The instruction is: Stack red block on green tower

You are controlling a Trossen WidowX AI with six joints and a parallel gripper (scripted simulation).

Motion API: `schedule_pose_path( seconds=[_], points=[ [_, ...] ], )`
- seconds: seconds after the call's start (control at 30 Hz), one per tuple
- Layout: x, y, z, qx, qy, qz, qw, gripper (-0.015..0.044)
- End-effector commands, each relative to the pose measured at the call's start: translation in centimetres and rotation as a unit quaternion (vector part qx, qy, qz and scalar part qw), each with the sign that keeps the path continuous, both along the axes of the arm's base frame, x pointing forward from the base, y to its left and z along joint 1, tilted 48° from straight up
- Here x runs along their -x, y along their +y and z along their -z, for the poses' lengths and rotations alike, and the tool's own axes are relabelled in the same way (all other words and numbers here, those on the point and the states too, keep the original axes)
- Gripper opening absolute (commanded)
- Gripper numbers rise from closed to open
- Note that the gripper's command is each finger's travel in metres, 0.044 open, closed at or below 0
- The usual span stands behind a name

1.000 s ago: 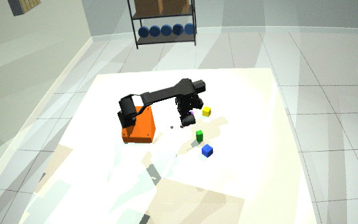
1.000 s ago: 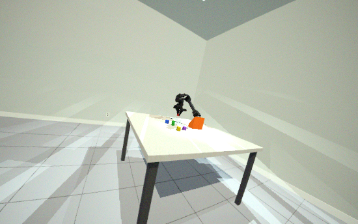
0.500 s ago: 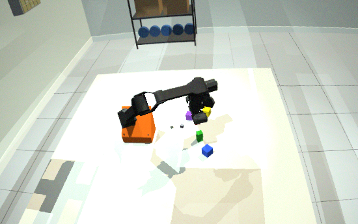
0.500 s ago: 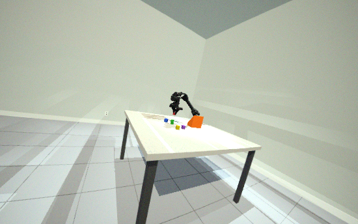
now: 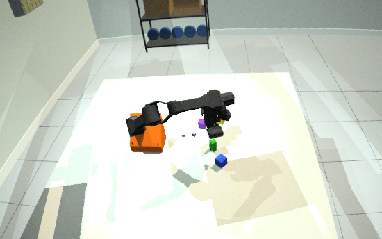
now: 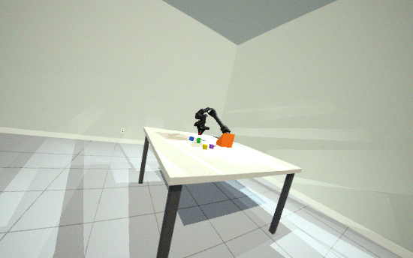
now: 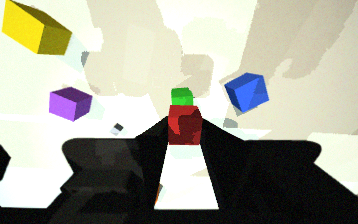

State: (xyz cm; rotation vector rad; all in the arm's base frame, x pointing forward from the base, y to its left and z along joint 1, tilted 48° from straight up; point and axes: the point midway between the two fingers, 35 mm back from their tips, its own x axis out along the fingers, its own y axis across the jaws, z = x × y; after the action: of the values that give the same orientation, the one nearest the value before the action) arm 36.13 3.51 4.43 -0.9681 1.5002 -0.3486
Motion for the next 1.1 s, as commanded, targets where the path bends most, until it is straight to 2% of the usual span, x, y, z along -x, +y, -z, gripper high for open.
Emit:
schedule_pose_path(
  seconds=[0.0,0.2,1.07],
  points=[
    [-0.1,-0.6,0.6,0.002,0.001,-0.004,1.0,0.0],
    [-0.3,-2.2,2.1,0.003,0.001,-0.003,1.0,0.0],
    [-0.3,-2.3,2.1,0.003,0.001,-0.003,1.0,0.0]
  ],
)
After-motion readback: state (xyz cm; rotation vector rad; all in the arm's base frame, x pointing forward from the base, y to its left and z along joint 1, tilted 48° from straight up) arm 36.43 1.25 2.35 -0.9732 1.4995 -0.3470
